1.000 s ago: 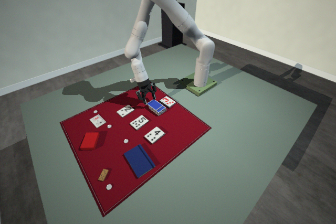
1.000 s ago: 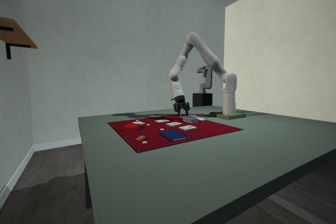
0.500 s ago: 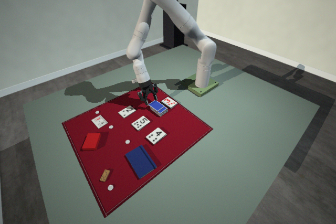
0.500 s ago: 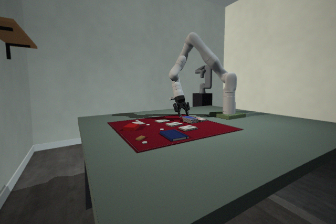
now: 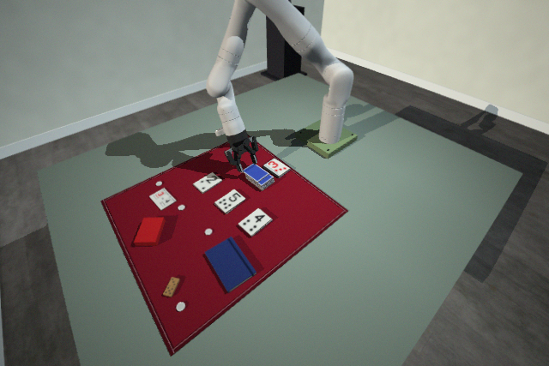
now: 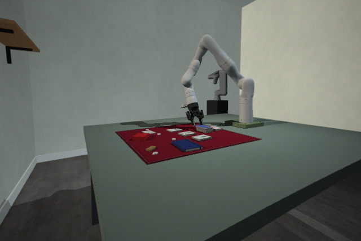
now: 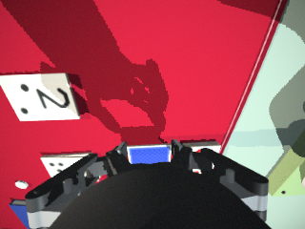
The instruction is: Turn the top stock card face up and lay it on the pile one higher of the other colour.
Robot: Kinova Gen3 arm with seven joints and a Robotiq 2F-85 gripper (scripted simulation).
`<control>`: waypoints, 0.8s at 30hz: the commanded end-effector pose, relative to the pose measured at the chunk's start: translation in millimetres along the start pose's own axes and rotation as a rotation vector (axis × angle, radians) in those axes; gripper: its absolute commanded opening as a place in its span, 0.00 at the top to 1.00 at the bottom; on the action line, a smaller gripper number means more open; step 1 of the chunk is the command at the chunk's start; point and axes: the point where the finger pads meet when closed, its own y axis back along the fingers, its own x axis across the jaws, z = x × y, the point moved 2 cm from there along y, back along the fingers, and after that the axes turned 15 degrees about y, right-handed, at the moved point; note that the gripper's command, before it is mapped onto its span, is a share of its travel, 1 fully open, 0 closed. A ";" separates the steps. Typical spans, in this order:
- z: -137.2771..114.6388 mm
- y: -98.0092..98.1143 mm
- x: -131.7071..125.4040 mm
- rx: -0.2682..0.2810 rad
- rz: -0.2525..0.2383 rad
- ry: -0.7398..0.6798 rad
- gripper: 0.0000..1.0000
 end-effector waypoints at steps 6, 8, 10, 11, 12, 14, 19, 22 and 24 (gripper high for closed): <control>0.7 2.5 -0.7 0.001 -0.001 0.001 0.29; 0.7 2.5 -0.7 0.001 -0.001 0.001 0.29; 1.3 4.2 -0.8 0.001 -0.001 0.001 0.29; 1.7 5.2 -0.9 0.001 -0.001 0.001 0.29; 2.2 6.4 -1.1 0.001 -0.001 0.001 0.29; 3.3 9.3 -1.4 0.001 -0.001 0.001 0.29; 7.1 19.0 -2.5 0.001 -0.001 0.001 0.29; 10.0 26.4 -3.3 0.001 -0.001 0.001 0.29; 11.0 29.0 -3.5 0.001 -0.001 0.001 0.29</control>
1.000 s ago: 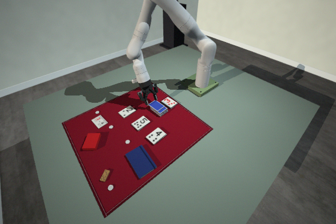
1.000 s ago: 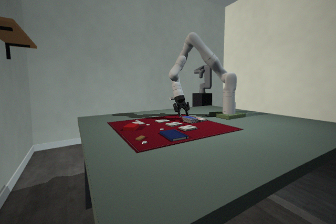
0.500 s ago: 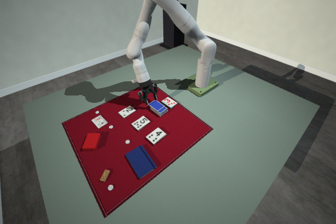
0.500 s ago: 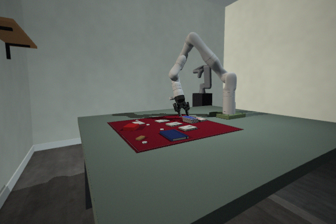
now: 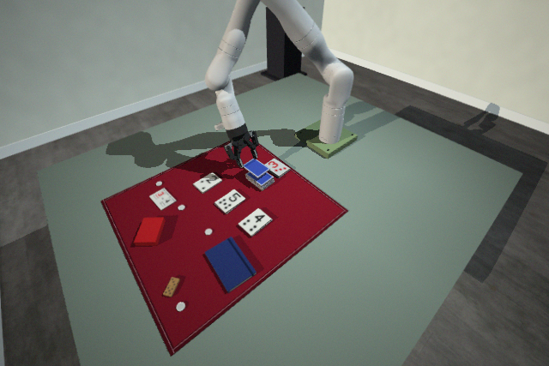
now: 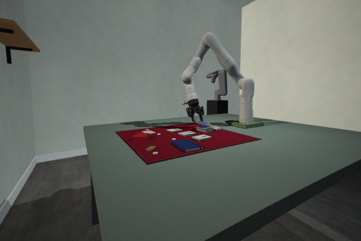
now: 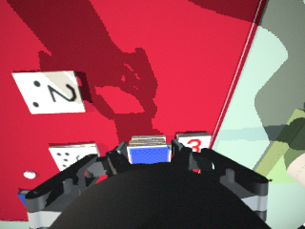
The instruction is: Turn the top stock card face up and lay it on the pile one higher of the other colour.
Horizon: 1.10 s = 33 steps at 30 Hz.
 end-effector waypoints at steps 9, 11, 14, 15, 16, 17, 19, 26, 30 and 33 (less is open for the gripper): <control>9.4 28.8 -5.5 0.009 -0.008 0.006 0.29; 11.6 34.4 -6.1 0.009 -0.008 0.006 0.29; 14.8 42.5 -6.9 0.009 -0.008 0.006 0.29; 15.9 45.0 -7.1 0.009 -0.008 0.006 0.29; 16.8 47.4 -7.4 0.009 -0.008 0.006 0.29; 16.8 47.4 -7.4 0.009 -0.008 0.006 0.29; 17.8 49.8 -7.6 0.009 -0.008 0.006 0.29; 23.0 62.8 -8.9 0.009 -0.008 0.006 0.29; 24.8 67.3 -9.4 0.009 -0.008 0.006 0.29; 25.5 69.2 -9.5 0.009 -0.008 0.006 0.29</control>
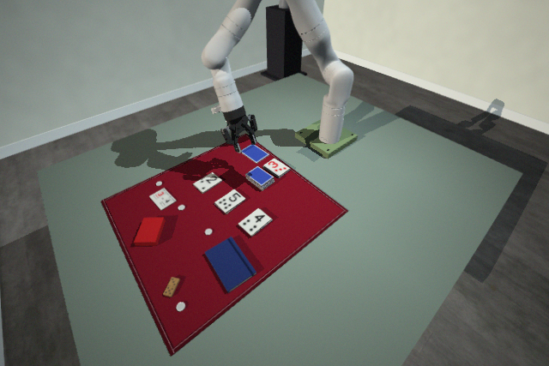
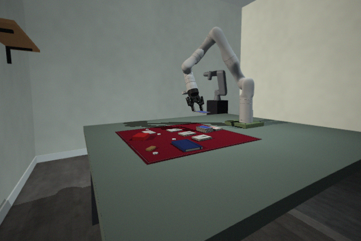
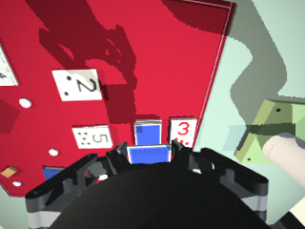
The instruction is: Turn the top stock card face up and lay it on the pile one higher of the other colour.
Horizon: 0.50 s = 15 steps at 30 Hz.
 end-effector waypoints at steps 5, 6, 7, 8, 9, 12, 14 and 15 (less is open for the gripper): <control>0.7 4.1 -1.6 0.005 -0.005 0.003 0.29; 0.8 4.2 -1.6 0.005 -0.005 0.003 0.29; 0.8 4.3 -1.6 0.005 -0.005 0.003 0.29; 0.8 4.3 -1.6 0.005 -0.005 0.003 0.29; 0.8 4.3 -1.6 0.005 -0.005 0.003 0.29; 0.8 4.3 -1.6 0.005 -0.005 0.003 0.29; 0.8 4.3 -1.6 0.005 -0.005 0.003 0.29; 0.8 4.3 -1.6 0.005 -0.005 0.003 0.29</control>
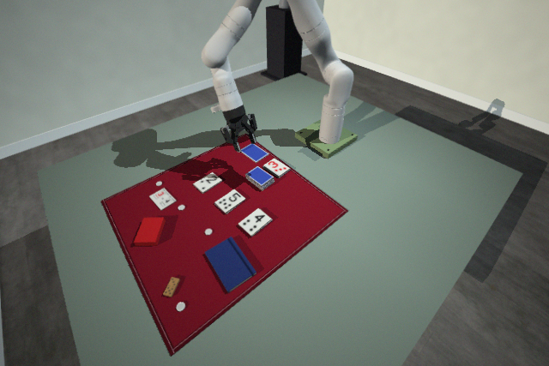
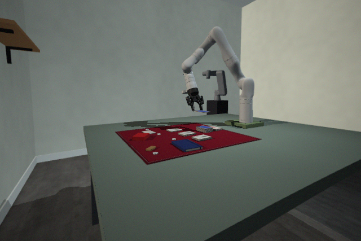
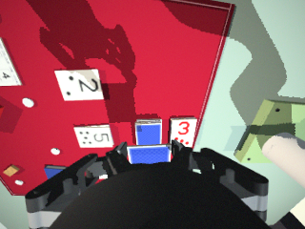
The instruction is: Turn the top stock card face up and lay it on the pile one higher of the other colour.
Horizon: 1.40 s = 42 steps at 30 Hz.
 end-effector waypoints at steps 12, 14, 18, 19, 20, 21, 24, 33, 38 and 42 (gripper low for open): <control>0.8 0.3 -0.6 0.001 -0.001 0.001 0.29; 2.6 -0.4 -1.1 0.001 -0.001 0.001 0.29; 10.5 -3.7 -3.2 0.001 -0.001 0.001 0.29; 13.4 -5.0 -3.9 0.001 -0.001 0.001 0.29; 13.4 -5.0 -3.9 0.001 -0.001 0.001 0.29; 13.4 -5.0 -3.9 0.001 -0.001 0.001 0.29; 24.8 -9.7 -6.9 0.001 -0.001 0.001 0.29; 72.0 -29.5 -19.3 0.001 -0.001 0.001 0.29; 88.0 -36.2 -23.6 0.001 -0.001 0.001 0.29; 107.1 -44.1 -28.6 0.001 -0.001 0.001 0.29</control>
